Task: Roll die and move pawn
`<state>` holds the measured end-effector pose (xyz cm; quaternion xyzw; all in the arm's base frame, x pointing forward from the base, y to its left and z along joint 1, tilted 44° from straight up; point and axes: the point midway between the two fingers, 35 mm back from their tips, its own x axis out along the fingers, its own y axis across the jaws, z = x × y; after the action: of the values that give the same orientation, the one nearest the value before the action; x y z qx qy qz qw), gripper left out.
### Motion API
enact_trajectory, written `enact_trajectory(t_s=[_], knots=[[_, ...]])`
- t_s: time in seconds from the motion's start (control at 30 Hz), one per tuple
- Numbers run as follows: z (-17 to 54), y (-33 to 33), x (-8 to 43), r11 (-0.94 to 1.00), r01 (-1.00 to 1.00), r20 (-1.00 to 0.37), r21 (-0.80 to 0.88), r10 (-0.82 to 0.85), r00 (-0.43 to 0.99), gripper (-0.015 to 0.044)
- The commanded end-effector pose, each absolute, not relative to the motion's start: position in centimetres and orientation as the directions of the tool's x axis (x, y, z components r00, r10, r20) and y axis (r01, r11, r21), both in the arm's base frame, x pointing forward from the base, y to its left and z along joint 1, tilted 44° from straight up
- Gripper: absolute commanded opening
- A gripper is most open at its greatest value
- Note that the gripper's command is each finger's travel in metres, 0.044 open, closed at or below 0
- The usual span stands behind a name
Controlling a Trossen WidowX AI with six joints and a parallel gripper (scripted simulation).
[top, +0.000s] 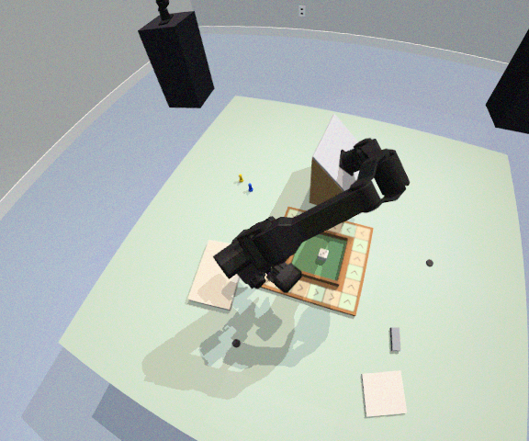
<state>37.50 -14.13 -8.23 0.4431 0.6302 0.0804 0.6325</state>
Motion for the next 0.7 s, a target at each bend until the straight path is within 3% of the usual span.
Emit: enact_trajectory(t_s=[0.0,0.67], knots=[[-8.7,-13.7,37.4,0.589,0.461,-0.723,0.663,0.664,0.190,0.0200],[-10.9,-11.6,38.1,0.589,0.461,-0.722,0.664,0.665,0.190,0.0200]])
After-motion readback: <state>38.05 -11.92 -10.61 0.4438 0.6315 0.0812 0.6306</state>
